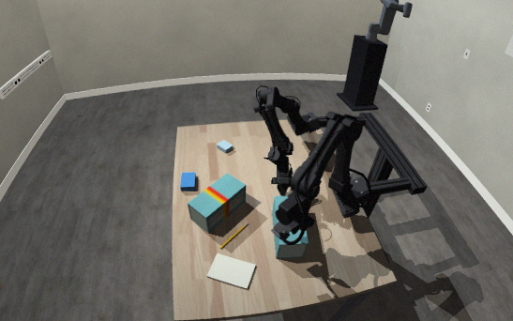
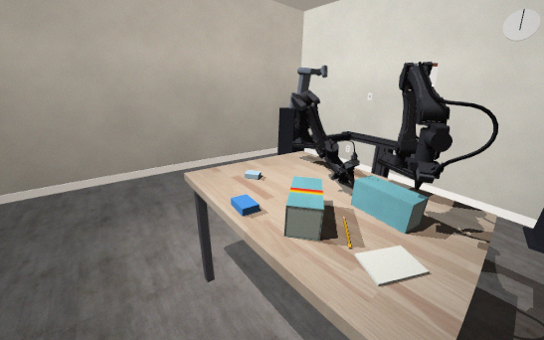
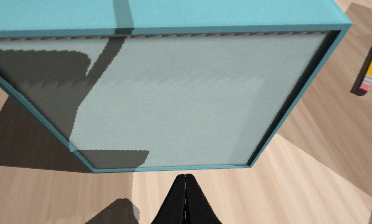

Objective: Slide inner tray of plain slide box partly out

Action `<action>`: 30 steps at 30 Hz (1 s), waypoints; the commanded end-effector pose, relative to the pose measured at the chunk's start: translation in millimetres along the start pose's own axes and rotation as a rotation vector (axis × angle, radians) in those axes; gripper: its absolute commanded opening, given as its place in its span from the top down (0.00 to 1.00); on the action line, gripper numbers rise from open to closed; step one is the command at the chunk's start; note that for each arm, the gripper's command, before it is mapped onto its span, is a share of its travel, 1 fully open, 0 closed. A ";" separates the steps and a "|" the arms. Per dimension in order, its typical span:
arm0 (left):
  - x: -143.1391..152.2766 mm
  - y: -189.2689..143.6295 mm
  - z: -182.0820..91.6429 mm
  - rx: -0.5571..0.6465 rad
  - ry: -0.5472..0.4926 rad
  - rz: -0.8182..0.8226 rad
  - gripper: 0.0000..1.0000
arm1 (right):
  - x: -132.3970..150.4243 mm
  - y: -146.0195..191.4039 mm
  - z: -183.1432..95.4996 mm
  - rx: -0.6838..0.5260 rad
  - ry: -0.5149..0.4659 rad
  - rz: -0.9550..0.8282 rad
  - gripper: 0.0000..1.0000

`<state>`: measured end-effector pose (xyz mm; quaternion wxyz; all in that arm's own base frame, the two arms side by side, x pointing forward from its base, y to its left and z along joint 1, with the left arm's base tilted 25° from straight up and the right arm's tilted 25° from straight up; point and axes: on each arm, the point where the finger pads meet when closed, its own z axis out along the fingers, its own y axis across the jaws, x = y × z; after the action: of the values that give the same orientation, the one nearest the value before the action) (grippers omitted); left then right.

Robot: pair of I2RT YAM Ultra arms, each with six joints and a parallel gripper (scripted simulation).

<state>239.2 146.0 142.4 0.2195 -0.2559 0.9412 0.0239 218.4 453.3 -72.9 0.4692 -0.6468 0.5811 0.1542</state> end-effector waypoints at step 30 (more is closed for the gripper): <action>-0.9 -0.6 23.3 0.006 -0.018 -0.006 0.99 | -3.0 21.1 6.0 -0.059 0.003 -0.014 0.99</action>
<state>246.4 146.9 121.8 0.2157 -0.2533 0.9428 0.0204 210.5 449.6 -85.9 0.4523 -0.6567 0.5836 0.1535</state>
